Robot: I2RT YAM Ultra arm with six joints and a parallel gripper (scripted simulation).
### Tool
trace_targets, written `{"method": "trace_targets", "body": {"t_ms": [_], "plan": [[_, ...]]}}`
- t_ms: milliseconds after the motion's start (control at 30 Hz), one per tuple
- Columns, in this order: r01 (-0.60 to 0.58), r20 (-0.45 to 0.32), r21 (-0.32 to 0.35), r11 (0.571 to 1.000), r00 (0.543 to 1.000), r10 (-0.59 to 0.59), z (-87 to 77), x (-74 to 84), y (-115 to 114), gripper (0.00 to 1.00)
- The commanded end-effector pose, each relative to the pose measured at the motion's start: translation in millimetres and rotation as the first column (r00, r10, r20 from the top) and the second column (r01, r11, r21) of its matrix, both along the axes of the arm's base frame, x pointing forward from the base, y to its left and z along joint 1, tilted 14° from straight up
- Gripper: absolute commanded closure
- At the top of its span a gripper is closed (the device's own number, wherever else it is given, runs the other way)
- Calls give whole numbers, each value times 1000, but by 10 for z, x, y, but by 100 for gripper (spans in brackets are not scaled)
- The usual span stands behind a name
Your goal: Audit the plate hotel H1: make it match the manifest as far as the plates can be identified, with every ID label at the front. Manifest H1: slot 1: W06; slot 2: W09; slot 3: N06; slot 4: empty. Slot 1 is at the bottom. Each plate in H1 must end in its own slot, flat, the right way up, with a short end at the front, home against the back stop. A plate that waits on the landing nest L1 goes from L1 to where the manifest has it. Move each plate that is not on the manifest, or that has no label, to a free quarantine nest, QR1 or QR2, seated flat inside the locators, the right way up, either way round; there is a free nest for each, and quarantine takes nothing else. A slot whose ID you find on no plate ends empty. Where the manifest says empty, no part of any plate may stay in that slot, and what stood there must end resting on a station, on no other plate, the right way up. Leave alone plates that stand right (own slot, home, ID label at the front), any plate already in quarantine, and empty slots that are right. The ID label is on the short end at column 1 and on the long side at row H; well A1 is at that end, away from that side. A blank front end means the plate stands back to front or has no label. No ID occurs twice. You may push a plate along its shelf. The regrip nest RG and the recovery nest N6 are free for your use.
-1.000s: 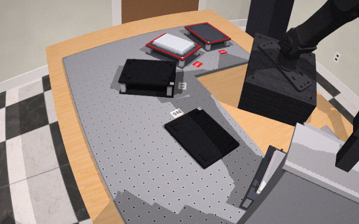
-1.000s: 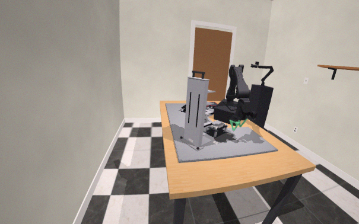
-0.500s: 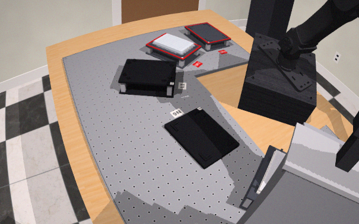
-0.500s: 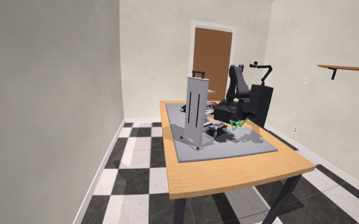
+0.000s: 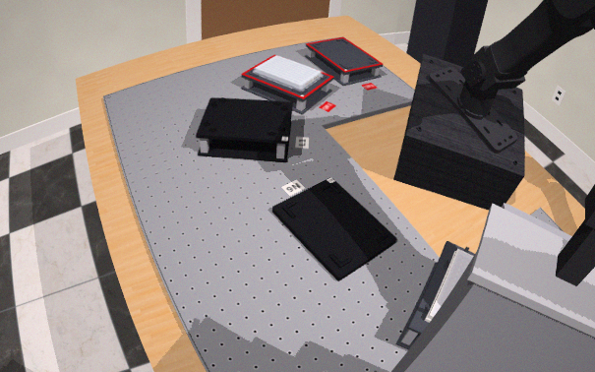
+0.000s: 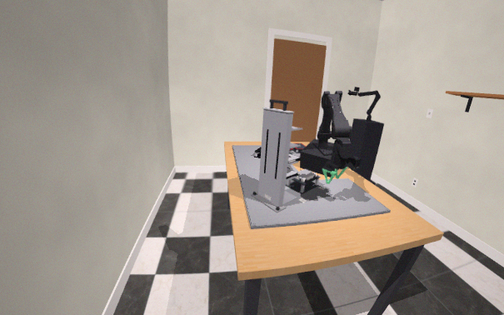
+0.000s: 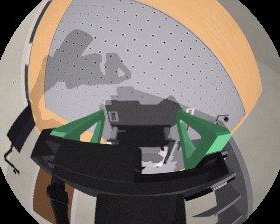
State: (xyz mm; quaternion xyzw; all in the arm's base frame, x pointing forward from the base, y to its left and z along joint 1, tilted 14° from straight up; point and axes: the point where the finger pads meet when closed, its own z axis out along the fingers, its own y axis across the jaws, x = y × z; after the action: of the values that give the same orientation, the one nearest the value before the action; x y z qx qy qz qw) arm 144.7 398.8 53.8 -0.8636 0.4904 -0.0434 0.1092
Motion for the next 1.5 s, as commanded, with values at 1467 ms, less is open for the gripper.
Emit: {"method": "trace_targets", "body": {"t_ms": [1467], "plan": [[-10,1,52,999,1000,10,557,-113,16,0]]}}
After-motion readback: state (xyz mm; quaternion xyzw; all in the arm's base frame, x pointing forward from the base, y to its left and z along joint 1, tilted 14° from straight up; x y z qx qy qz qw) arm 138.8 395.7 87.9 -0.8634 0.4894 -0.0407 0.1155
